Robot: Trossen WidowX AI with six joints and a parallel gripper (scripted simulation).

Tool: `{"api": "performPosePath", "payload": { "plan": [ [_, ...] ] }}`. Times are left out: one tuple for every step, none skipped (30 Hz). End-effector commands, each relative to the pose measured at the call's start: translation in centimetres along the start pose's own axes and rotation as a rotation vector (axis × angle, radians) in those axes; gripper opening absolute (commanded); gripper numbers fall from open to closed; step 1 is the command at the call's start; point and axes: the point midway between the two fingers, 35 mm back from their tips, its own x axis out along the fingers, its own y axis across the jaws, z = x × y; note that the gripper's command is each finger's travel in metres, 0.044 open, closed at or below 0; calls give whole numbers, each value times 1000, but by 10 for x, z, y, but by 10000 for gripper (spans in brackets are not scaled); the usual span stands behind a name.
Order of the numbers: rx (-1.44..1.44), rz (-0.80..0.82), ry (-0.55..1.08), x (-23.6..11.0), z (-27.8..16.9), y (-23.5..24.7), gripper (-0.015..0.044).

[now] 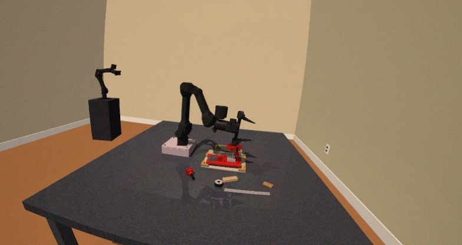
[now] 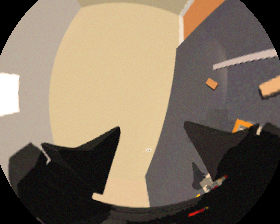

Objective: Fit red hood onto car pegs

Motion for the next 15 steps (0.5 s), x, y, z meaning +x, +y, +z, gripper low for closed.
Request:
{"api": "performPosePath", "payload": {
  "plan": [
    [-204,-36,123,-3,-49,-9,440],
    [-254,-39,154,-4,-61,-10,440],
    [-304,-40,185,-6,-72,-12,440],
    [-355,-40,217,-8,-83,-13,440],
    [-405,-38,248,-10,-94,-15,440],
    [-456,-35,280,-12,-106,-17,440],
    [-507,-31,312,-15,-117,-19,440],
    [-559,-25,345,-19,-127,-20,440],
    [-610,-17,377,-22,-138,-22,440],
    [-662,-8,409,-26,-149,-24,440],
    [-717,4,444,-30,-160,-26,440],
    [-773,18,479,-35,-171,-28,440],
    [-828,34,514,-41,-181,-30,440],
    [-884,51,549,-46,-192,-32,440],
    [-940,71,583,-52,-202,-34,440]
  ]
}}
